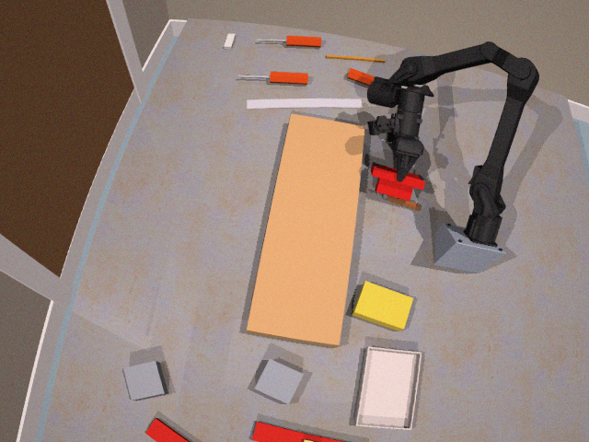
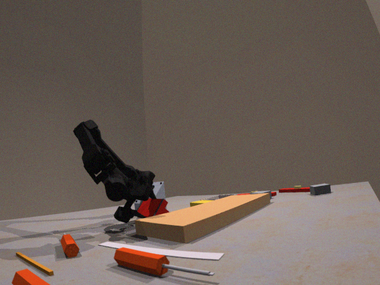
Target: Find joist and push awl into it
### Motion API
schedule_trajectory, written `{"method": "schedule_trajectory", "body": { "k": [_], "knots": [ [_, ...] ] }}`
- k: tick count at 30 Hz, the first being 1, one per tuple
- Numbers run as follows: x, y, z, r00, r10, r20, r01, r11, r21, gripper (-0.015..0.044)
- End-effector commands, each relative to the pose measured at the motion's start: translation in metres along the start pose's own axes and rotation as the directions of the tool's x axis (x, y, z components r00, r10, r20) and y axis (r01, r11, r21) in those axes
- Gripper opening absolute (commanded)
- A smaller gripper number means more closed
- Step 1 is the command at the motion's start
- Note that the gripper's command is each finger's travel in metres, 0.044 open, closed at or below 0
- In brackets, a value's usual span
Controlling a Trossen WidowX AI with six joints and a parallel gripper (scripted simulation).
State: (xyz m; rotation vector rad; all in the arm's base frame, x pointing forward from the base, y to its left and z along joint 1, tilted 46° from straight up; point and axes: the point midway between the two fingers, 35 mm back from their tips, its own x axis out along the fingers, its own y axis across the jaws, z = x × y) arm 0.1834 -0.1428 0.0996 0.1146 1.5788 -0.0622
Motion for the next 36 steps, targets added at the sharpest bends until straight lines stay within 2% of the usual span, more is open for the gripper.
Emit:
{"method": "schedule_trajectory", "body": {
  "k": [1,9,32,36],
  "knots": [
    [0.000,0.000,0.000,1.000,0.001,0.001,-0.001,1.000,0.001,0.0236],
    [-0.001,0.000,0.000,1.000,0.001,0.001,-0.001,1.000,0.001,0.0440],
    [-0.030,0.000,0.000,1.000,-0.001,0.001,0.001,1.000,0.000,0.0440],
    [-0.055,0.010,0.002,0.999,-0.019,0.033,0.019,1.000,0.001,0.0440]
  ]
}}
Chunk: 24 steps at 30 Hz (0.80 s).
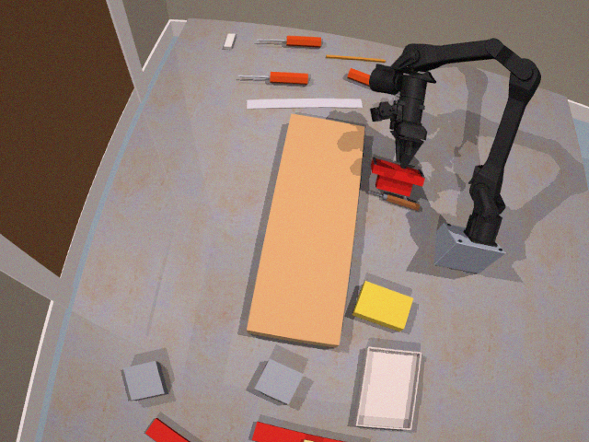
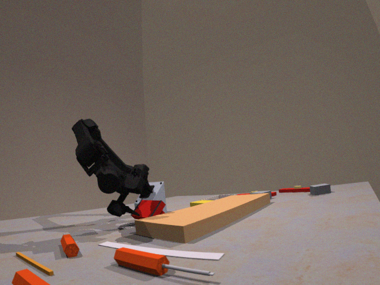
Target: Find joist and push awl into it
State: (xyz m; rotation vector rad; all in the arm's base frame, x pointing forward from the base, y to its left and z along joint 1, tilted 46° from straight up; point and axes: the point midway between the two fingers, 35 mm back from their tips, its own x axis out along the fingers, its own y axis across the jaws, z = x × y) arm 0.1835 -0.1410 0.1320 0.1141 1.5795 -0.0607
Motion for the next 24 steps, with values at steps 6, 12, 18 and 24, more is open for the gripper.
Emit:
{"method": "schedule_trajectory", "body": {
  "k": [6,12,18,24],
  "knots": [
    [-0.092,0.040,-0.010,0.990,-0.056,0.126,0.055,0.998,0.008,0.0440],
    [-0.065,0.026,-0.002,0.995,-0.046,0.087,0.046,0.999,-0.001,0.0440],
    [-0.065,0.026,-0.002,0.995,-0.046,0.087,0.046,0.999,-0.001,0.0440],
    [-0.065,0.026,-0.002,0.995,-0.046,0.087,0.046,0.999,-0.001,0.0440]
  ]
}}
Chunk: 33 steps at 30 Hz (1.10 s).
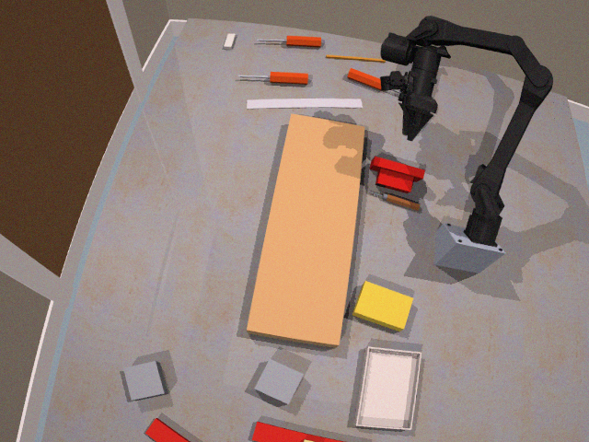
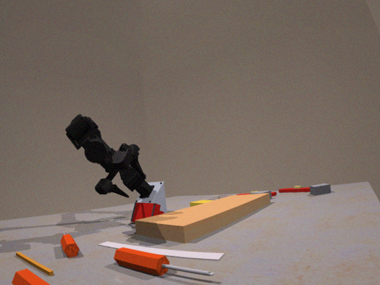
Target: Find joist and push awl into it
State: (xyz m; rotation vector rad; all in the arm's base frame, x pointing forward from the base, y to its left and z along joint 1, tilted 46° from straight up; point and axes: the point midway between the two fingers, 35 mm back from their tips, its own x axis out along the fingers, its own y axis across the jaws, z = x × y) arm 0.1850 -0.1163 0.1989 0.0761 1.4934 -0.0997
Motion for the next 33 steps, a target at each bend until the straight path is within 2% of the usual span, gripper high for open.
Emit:
{"method": "schedule_trajectory", "body": {
  "k": [1,5,10,14,19,21,25,33],
  "knots": [
    [0.001,0.000,0.000,1.000,-0.001,-0.002,0.001,1.000,-0.004,0.0440],
    [0.002,0.000,0.000,1.000,-0.005,-0.007,0.005,1.000,0.007,0.0440],
    [0.028,0.004,-0.001,0.986,-0.123,-0.112,0.150,0.946,0.286,0.0440],
    [0.050,0.008,-0.003,0.951,-0.253,-0.176,0.307,0.807,0.504,0.0440],
    [0.071,0.014,-0.004,0.881,-0.429,-0.201,0.429,0.542,0.723,0.0440],
    [0.078,0.016,-0.005,0.845,-0.499,-0.193,0.441,0.446,0.779,0.0440],
    [0.086,0.019,-0.005,0.792,-0.588,-0.166,0.431,0.346,0.834,0.0440],
    [0.095,0.025,-0.004,0.708,-0.700,-0.098,0.283,0.154,0.947,0.0440]
  ]
}}
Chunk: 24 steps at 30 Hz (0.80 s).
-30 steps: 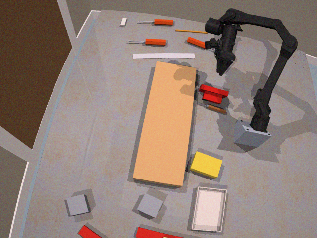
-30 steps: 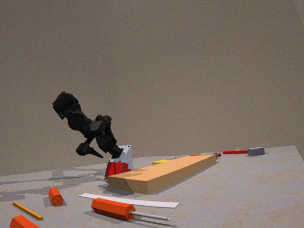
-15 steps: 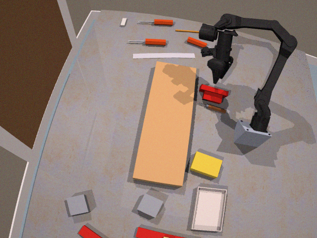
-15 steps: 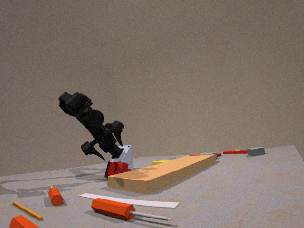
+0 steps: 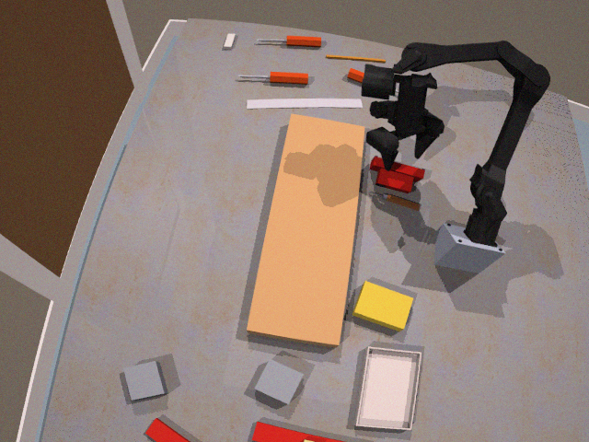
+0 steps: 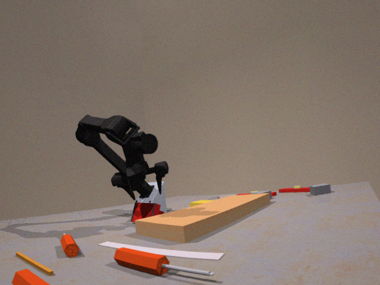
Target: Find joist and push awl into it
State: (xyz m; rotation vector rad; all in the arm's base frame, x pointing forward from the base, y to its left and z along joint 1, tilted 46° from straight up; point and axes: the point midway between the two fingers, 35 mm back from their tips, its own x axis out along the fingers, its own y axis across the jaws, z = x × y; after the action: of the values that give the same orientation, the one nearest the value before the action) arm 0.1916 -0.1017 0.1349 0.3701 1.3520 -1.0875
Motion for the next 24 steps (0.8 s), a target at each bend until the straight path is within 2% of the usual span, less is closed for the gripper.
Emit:
{"method": "schedule_trajectory", "body": {
  "k": [1,8,24],
  "knots": [
    [0.0250,0.0154,-0.0156,0.932,-0.196,0.303,0.010,0.854,0.520,0.0440],
    [0.0269,0.0203,-0.0192,0.886,-0.212,0.412,-0.141,0.724,0.675,0.0440],
    [0.0269,0.0204,-0.0193,0.885,-0.212,0.415,-0.146,0.720,0.679,0.0440]
  ]
}}
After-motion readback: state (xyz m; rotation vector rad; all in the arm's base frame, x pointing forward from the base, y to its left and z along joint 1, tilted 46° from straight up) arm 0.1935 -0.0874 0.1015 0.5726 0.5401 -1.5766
